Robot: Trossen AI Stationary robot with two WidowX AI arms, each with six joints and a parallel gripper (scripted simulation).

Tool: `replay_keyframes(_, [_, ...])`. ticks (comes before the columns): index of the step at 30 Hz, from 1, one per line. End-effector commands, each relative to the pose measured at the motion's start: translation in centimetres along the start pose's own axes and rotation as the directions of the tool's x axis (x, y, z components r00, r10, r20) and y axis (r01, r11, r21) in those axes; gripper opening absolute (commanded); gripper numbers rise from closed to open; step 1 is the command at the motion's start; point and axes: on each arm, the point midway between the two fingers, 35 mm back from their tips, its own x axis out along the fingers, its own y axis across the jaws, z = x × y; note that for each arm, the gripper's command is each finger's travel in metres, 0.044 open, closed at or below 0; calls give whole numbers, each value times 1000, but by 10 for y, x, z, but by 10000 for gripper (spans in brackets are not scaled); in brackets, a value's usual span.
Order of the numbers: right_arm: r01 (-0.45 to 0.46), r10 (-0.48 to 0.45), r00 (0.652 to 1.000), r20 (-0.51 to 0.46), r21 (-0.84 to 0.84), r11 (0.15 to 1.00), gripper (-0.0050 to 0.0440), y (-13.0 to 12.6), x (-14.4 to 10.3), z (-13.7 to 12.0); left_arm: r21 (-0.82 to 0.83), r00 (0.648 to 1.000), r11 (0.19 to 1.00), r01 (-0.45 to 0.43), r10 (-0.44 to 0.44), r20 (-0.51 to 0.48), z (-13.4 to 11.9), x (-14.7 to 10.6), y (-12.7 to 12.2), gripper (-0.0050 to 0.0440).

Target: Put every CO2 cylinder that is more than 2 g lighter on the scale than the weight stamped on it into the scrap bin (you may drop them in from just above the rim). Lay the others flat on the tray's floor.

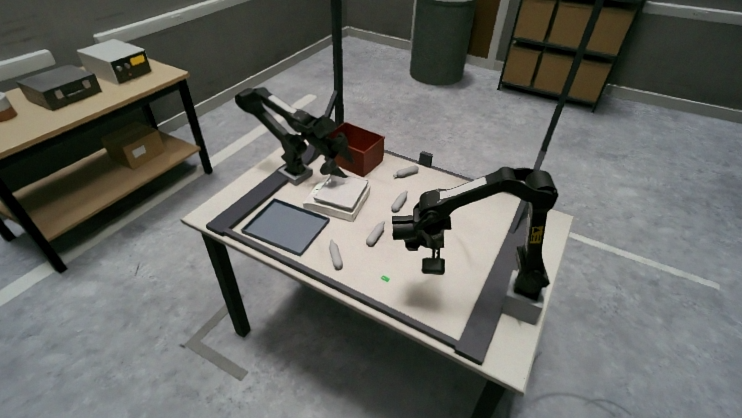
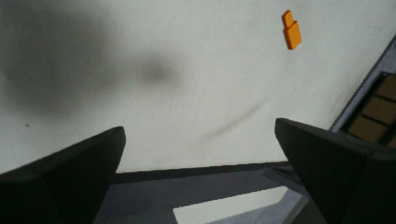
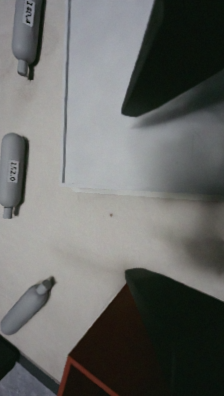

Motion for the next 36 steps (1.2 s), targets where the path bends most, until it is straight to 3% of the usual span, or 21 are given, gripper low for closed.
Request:
replay_keyframes(1, [2, -2, 1000, 14, -3, 1000, 440, 0, -2, 5, 10, 1000, 1000, -2, 2, 22, 2, -6, -2, 440])
replay_keyframes(22, [16, -16, 1000, 12, 8, 1000, 440, -4, -4, 13, 17, 999, 1000, -2, 1, 46, -1, -9, -6, 440])
replay_keyframes(28, [68, -65, 997, -46, 62, 996, 440, -22, -5, 41, 80, 977, 997, -20, 3, 214, -5, -32, -22, 440])
replay_keyframes(32, [126, -113, 987, -112, 115, 985, 440, -45, 1, 69, 142, 919, 988, -54, -6, 393, -8, -57, -40, 440])
replay_keyframes(34, [126, -113, 987, -112, 115, 985, 440, -45, 1, 69, 142, 919, 988, -54, -6, 393, -8, -57, -40, 440])
replay_keyframes(36, [155, -135, 980, -145, 141, 978, 440, -59, 6, 81, 172, 878, 982, -73, -18, 479, -10, -69, -49, 440])
